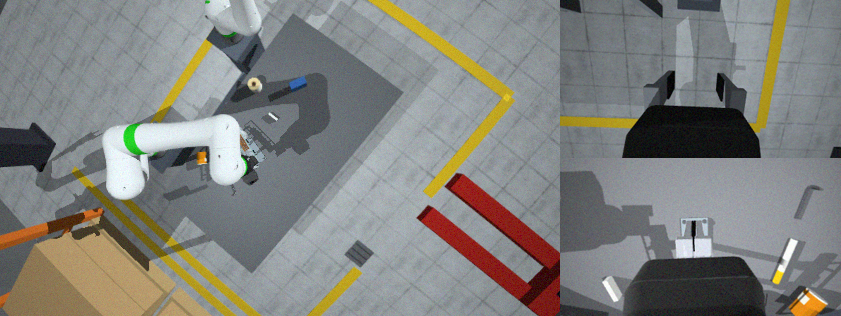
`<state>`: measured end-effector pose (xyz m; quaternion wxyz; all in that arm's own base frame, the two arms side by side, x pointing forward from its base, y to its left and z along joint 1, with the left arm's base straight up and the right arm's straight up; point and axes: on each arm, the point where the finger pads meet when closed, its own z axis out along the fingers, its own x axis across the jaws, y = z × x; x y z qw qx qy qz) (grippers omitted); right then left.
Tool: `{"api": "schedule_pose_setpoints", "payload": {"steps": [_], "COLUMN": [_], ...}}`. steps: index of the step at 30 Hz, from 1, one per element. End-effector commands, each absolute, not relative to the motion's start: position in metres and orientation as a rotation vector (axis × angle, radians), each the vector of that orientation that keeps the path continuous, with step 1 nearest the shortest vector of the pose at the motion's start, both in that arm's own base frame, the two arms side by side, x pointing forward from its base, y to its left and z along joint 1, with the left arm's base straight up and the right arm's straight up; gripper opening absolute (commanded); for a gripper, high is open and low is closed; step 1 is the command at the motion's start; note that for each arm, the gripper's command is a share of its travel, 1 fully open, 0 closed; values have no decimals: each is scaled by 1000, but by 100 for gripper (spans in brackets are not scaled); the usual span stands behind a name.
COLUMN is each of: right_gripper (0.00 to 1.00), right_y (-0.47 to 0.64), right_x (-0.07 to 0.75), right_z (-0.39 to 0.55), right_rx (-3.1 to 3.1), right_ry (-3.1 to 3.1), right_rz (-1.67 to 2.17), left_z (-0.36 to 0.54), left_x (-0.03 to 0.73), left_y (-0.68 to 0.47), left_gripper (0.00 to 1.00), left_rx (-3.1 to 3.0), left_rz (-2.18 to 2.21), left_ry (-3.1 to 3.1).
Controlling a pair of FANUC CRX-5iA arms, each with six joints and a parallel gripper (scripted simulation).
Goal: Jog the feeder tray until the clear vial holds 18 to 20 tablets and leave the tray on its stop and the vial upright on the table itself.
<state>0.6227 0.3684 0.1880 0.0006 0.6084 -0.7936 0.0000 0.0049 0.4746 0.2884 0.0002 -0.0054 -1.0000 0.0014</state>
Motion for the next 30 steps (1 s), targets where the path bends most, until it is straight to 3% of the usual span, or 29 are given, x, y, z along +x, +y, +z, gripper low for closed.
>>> {"api": "schedule_pose_setpoints", "payload": {"steps": [1,30], "right_gripper": [0,0], "right_y": [370,368], "right_x": [618,625], "right_z": [189,190], "right_rx": [1913,1913], "right_ry": [-2495,-2495], "right_rz": [1,1], "left_z": [290,290], "left_x": [5,5], "left_y": [475,475], "left_gripper": [100,100], "left_rx": [-17,-17], "left_rz": [0,0], "left_ry": [-3142,-3142]}}
